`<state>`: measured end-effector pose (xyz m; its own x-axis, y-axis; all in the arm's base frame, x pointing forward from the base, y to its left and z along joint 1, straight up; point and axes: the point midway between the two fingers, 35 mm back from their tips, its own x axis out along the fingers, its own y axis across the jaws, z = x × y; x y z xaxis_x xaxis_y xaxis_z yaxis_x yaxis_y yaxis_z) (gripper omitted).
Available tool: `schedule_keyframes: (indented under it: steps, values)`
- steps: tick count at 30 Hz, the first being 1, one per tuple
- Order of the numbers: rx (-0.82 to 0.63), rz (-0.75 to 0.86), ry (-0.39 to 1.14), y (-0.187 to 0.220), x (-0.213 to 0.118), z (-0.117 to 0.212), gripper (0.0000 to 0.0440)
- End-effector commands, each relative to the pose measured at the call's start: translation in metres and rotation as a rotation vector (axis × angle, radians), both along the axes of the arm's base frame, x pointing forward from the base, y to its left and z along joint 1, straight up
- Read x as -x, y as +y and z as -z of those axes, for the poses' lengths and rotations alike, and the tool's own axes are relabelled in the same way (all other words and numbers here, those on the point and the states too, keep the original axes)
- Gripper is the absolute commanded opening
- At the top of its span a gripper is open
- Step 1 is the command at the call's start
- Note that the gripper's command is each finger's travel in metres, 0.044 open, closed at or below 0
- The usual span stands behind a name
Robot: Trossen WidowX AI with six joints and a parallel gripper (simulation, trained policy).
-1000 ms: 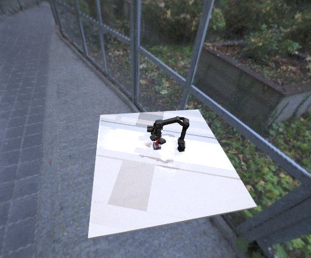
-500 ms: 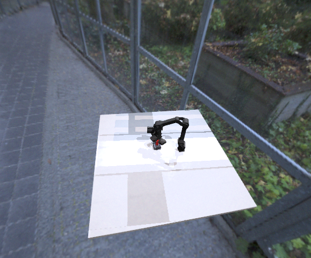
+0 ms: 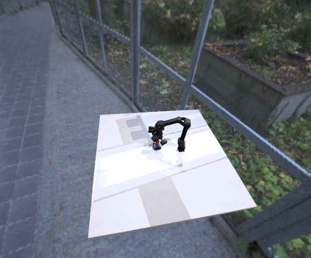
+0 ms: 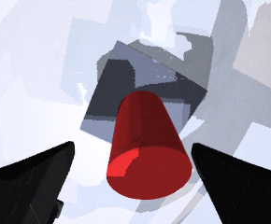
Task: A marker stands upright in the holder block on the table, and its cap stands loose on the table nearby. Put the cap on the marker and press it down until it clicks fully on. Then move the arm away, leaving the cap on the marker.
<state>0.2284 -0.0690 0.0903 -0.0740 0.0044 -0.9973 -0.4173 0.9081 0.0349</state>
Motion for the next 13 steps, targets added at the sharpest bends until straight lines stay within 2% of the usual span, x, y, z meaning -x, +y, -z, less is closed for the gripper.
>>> schedule_keyframes:
  steps: [1,13]
  values:
    - [0.011,-0.004,-0.041,0.000,-0.003,-0.007,0.0440]
    - [0.041,-0.011,-0.153,-0.002,-0.013,-0.050,0.0440]
